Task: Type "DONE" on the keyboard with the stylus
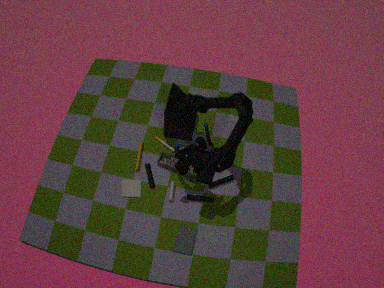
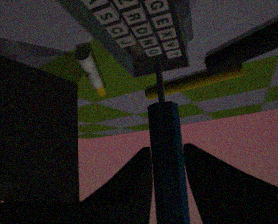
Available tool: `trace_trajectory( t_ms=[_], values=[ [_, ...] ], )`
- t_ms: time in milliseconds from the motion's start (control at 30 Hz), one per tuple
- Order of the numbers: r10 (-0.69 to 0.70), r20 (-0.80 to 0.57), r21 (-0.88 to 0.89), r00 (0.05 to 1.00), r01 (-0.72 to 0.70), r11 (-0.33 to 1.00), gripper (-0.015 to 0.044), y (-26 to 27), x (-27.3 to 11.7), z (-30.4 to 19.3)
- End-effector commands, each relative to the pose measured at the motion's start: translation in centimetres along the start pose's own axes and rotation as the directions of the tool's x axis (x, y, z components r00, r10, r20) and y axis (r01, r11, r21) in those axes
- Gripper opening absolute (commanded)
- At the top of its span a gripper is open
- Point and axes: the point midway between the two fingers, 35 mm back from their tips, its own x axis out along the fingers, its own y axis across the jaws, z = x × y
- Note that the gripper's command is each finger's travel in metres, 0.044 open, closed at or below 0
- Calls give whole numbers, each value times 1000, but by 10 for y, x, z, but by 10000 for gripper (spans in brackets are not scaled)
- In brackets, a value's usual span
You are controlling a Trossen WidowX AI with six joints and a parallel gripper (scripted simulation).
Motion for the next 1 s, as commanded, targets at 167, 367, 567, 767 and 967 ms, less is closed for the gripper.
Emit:
trace_trajectory(
  t_ms=[167,367,567,767,967],
  values=[
    [-176,-2,-115,984,174,978,0,5,-18,2],
    [-190,-1,-124,982,189,974,0,6,-20,2],
    [-190,-1,-124,982,189,974,0,6,-20,2],
    [-190,0,-124,982,188,974,0,6,-13,15],
    [-189,0,-124,982,188,974,0,7,-5,28]
  ],
)
